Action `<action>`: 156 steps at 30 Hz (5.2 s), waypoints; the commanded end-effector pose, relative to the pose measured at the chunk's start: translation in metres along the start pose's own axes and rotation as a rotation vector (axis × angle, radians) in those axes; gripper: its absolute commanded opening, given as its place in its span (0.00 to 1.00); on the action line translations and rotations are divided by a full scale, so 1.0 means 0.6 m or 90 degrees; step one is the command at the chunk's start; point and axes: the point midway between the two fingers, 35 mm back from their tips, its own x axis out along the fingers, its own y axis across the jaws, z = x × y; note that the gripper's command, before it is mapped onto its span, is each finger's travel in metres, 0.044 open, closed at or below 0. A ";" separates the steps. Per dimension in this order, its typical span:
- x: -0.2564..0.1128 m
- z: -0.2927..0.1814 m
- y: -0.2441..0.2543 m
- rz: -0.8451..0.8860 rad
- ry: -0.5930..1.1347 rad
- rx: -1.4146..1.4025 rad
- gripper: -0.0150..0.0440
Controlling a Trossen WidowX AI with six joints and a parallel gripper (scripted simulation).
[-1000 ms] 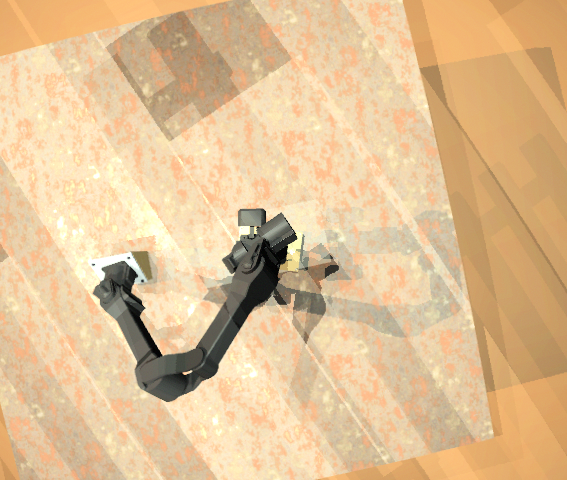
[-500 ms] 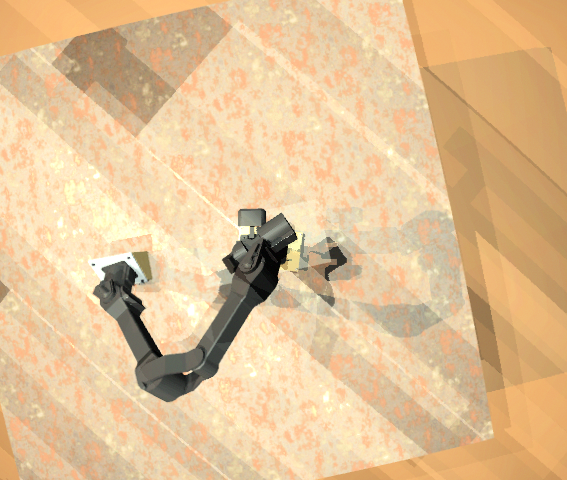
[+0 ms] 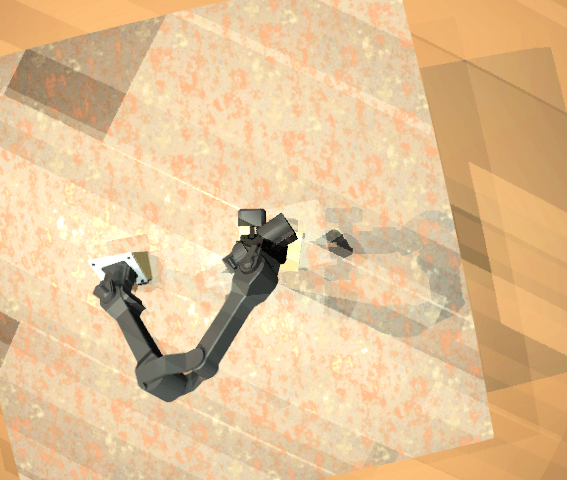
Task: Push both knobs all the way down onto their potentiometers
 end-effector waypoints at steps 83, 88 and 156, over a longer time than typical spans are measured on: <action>-0.070 0.097 -0.006 -0.008 0.013 0.016 0.25; -0.067 0.097 -0.006 -0.008 0.013 0.016 0.25; -0.024 0.097 -0.007 -0.009 0.013 0.017 0.25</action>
